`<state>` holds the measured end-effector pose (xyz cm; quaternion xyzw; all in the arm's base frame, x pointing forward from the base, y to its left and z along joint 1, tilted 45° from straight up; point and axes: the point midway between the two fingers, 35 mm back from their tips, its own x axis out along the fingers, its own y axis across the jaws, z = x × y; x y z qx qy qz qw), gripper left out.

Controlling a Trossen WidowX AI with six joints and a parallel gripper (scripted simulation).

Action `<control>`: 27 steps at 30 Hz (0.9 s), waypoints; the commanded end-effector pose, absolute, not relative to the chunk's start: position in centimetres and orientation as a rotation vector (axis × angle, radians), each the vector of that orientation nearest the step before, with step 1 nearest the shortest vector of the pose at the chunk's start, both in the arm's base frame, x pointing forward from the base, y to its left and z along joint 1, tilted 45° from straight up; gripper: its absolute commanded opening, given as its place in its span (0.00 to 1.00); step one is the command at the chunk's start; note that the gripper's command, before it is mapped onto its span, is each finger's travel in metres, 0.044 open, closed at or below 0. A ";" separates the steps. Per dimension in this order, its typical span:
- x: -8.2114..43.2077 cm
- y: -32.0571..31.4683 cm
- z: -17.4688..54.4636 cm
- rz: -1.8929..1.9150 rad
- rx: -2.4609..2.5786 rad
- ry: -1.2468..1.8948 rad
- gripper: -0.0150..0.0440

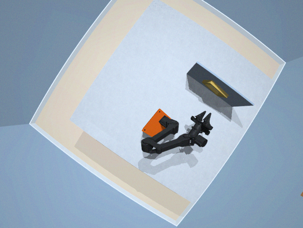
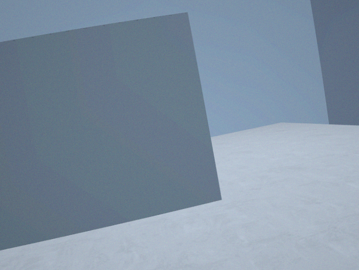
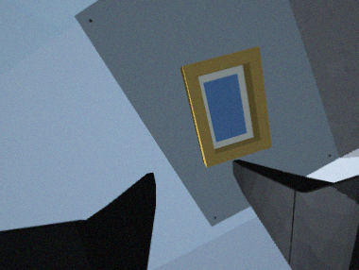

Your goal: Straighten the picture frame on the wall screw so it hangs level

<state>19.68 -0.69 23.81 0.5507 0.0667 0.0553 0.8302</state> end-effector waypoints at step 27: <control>25.9 -1.2 19.8 0.129 1.040 0.132 0.69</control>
